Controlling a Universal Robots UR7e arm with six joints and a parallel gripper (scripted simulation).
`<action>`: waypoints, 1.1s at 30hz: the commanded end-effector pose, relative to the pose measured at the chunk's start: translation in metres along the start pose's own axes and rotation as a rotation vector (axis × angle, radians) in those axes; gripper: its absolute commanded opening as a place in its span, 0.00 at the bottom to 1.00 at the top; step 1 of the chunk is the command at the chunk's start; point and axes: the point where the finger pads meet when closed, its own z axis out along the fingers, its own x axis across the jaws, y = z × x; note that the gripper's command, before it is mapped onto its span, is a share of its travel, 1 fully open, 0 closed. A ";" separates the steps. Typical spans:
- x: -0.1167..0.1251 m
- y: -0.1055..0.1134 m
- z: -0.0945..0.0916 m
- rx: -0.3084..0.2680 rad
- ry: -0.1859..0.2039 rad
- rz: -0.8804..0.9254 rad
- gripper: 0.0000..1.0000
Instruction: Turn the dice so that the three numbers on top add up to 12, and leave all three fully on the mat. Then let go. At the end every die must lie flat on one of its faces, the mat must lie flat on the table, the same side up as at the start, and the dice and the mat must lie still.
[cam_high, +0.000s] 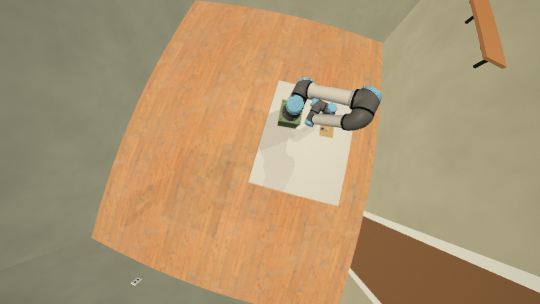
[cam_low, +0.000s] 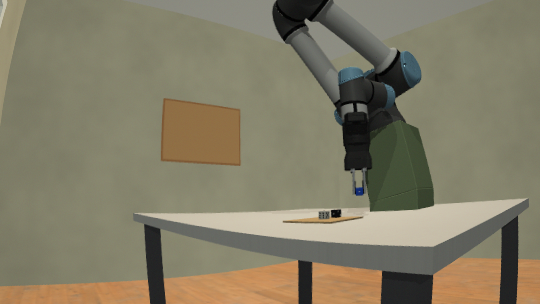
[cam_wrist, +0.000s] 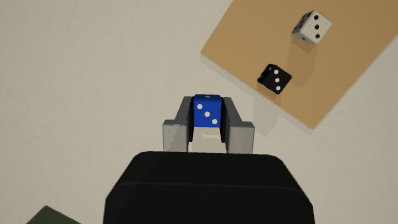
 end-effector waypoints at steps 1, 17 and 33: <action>0.001 -0.001 -0.012 -0.003 -0.001 0.000 0.40; 0.001 -0.001 -0.040 -0.003 -0.001 0.000 0.40; 0.001 -0.001 -0.044 -0.003 -0.001 0.000 0.40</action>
